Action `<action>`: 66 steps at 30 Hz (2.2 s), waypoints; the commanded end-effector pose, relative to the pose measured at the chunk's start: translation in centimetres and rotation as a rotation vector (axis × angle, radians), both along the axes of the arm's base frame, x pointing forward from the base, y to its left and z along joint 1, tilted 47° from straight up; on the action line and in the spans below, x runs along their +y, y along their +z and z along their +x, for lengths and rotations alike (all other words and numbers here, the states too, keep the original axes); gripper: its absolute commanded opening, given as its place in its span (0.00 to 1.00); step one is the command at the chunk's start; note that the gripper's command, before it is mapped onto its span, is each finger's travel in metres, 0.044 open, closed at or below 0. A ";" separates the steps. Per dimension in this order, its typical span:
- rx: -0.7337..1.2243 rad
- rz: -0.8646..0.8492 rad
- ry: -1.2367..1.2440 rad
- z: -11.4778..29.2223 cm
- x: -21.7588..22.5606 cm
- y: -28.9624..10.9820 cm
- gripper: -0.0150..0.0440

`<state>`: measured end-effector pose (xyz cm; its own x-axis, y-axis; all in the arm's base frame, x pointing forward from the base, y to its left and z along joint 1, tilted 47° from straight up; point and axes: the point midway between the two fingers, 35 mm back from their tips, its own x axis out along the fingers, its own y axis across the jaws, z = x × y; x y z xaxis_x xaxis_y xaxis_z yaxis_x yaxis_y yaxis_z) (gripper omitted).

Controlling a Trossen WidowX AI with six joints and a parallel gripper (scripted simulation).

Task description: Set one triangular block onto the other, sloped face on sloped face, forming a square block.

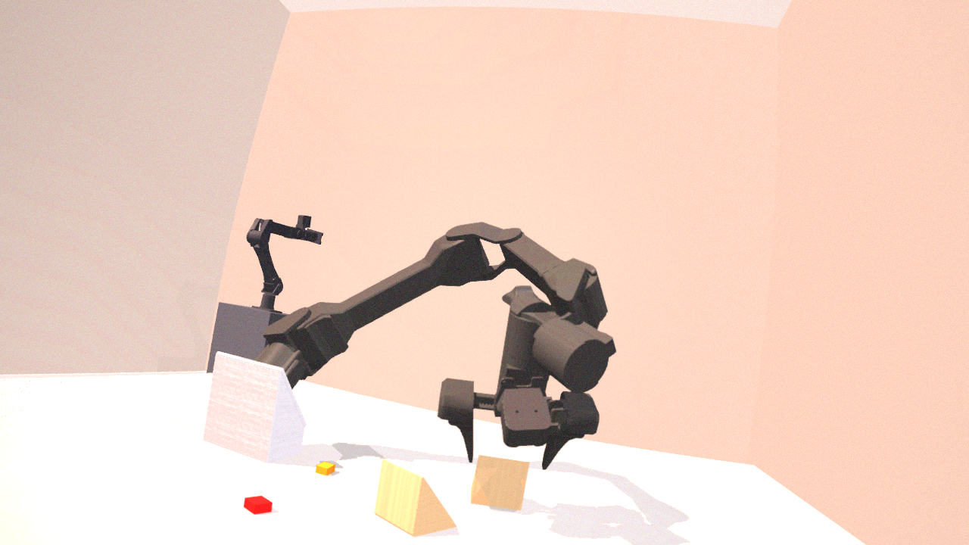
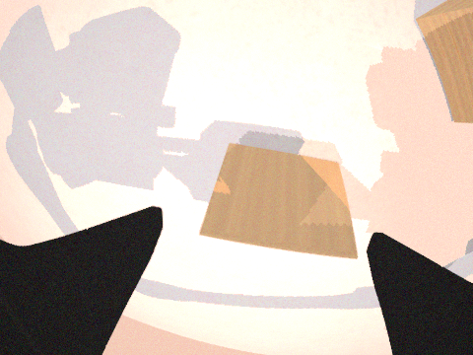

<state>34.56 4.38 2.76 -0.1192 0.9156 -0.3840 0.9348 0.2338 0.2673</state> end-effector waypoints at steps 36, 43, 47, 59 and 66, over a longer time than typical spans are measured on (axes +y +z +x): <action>0.065 0.049 0.022 -1.3 4.8 -1.9 0.77; 0.065 0.049 0.022 -1.3 4.8 -1.9 0.69; 0.065 0.049 0.023 -1.3 4.8 -1.8 0.51; 0.042 -0.050 0.002 -1.4 4.6 -1.0 0.25; -0.001 -0.227 -0.043 -1.7 4.6 0.2 0.25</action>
